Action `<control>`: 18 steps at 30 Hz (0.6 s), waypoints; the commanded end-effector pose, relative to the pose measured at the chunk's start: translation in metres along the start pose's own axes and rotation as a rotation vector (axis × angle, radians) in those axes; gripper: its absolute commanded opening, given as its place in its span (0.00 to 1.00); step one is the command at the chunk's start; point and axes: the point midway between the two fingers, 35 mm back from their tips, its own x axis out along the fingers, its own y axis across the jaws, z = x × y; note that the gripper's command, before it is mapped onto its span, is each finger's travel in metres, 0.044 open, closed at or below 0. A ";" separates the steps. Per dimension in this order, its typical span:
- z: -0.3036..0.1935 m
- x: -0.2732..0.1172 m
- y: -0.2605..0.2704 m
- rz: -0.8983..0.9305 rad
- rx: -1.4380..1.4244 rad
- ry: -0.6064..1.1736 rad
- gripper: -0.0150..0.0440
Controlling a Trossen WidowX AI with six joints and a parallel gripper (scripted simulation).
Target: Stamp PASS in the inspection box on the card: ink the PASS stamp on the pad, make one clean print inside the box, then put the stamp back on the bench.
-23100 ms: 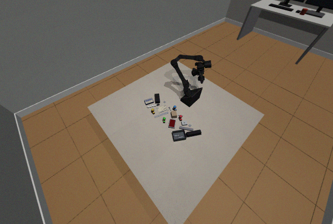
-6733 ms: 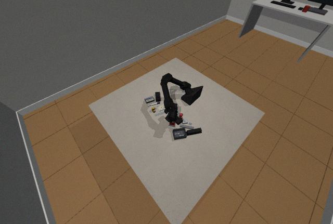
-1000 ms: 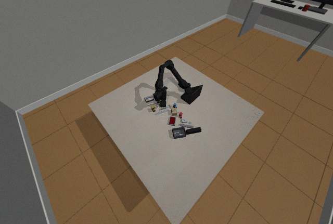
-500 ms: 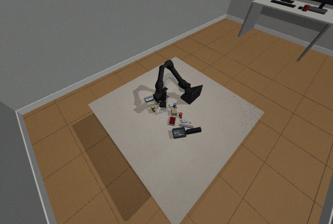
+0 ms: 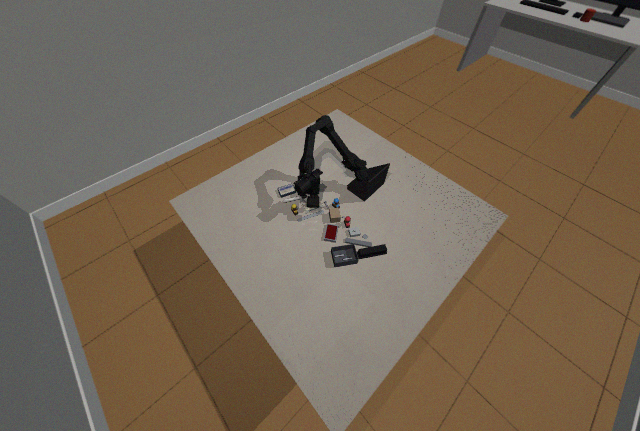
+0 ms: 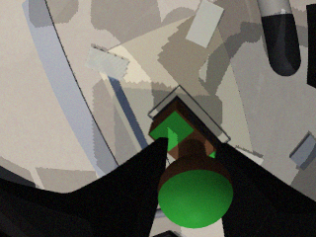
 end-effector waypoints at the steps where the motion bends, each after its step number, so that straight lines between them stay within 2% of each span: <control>1: 0.000 0.001 -0.001 -0.004 -0.004 -0.004 0.25; 18: 0.000 0.004 -0.001 -0.003 -0.004 -0.003 0.25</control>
